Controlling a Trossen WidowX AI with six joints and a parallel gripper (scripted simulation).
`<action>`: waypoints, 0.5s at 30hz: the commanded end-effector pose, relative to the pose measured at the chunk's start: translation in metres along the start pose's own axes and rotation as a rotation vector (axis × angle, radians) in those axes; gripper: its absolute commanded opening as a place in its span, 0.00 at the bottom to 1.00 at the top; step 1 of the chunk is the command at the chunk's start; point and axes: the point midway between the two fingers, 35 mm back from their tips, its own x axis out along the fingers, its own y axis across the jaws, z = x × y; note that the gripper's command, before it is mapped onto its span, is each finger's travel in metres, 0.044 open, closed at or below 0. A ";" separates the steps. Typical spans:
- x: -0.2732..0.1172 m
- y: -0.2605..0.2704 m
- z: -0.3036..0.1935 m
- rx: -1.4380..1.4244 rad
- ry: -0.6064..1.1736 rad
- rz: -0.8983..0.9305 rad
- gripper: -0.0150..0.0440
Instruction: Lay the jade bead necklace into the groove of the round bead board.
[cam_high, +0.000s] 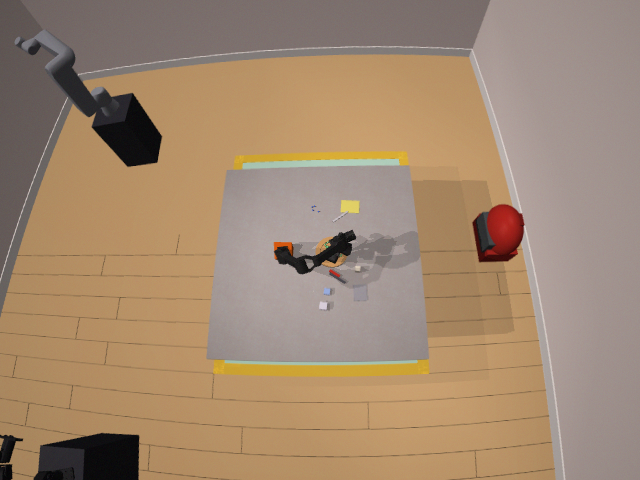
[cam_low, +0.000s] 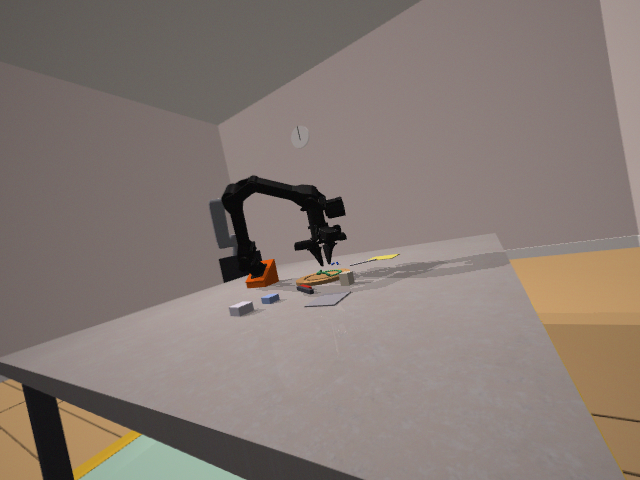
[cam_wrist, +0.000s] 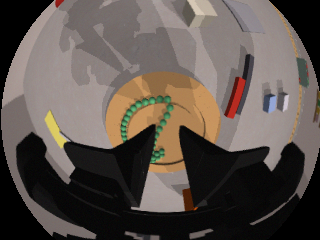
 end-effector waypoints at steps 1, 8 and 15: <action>-0.004 -0.004 0.014 -0.028 -0.007 0.000 0.46; 0.003 -0.003 0.013 -0.020 -0.006 0.004 0.46; 0.010 -0.003 0.014 -0.022 -0.006 0.004 0.46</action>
